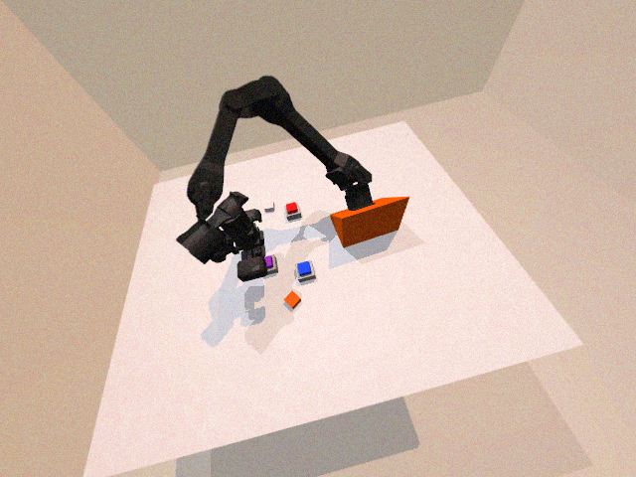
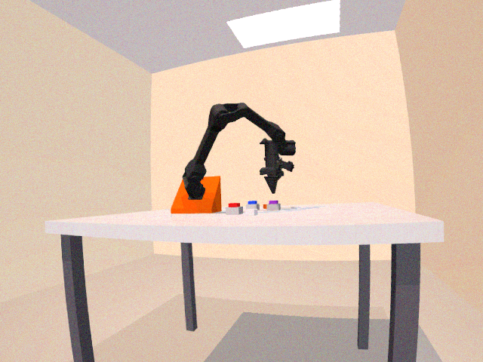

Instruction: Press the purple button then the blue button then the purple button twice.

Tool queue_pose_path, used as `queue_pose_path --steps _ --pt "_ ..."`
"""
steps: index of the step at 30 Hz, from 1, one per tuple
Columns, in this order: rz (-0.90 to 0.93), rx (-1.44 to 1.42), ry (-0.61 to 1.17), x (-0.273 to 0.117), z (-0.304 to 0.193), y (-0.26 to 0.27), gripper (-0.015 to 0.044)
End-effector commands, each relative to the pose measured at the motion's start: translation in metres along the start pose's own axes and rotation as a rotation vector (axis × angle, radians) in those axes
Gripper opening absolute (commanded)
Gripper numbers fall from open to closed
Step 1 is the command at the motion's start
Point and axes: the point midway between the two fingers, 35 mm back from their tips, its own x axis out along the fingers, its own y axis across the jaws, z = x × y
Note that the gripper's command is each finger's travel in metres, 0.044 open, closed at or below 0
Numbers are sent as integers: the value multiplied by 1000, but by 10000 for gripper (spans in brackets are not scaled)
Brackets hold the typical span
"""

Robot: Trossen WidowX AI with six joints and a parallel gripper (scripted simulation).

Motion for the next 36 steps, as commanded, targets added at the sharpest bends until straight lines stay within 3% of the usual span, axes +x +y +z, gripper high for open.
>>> queue_pose_path --steps 1,18,36 --pt "-6 -7 -3 8 -1 -1 20" --pt "-8 -7 -3 34 -1 -1 20" --pt "-8 -7 -3 35 -1 -1 20"
